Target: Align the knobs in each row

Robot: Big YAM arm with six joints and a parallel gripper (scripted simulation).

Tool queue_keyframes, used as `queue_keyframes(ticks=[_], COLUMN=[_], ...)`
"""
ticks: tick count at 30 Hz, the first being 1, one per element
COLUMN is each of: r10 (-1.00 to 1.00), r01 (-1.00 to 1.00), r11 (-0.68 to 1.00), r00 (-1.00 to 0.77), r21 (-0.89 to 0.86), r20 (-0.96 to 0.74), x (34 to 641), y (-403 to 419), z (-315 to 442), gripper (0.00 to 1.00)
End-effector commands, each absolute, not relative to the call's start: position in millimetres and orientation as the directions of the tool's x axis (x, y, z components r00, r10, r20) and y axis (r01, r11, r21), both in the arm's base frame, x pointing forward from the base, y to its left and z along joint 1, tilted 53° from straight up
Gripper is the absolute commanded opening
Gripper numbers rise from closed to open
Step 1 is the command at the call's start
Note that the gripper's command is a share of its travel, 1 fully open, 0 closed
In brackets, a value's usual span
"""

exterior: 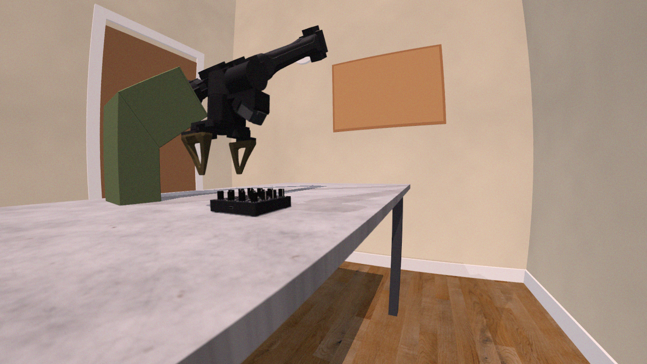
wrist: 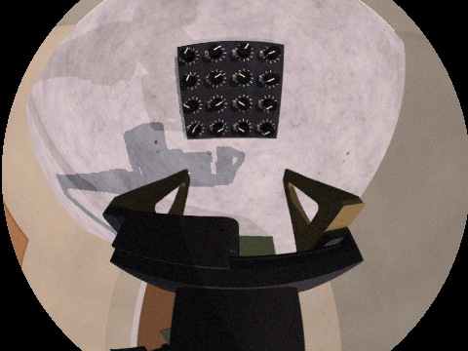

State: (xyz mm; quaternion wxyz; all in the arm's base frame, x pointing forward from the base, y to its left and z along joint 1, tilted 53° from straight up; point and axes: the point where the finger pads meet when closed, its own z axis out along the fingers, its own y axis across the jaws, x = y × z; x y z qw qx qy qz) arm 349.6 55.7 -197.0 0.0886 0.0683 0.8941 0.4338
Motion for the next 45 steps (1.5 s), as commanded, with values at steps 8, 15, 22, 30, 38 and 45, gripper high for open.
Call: queue_keyframes(ticks=[8, 15, 22, 30, 38, 45], r10=[0.215, 0.215, 0.215, 0.261, 0.366, 0.465], r01=[0.04, 0.04, 0.04, 0.118, 0.294, 0.46], r11=[0.616, 0.616, 0.616, 0.597, 0.54, 0.461], r00=[-0.969, -0.969, -0.969, -0.964, -0.926, -0.854], r21=[0.787, 0.787, 0.787, 0.793, 0.789, 0.758], r20=[-0.12, -0.12, -0.12, -0.053, 0.095, 0.235], x=[351, 351, 351, 356, 371, 388], y=[46, 46, 46, 43, 40, 33], z=[-198, -198, -198, -197, -195, -191], gripper=[1.0, 1.0, 1.0, 1.0, 1.0, 1.0])
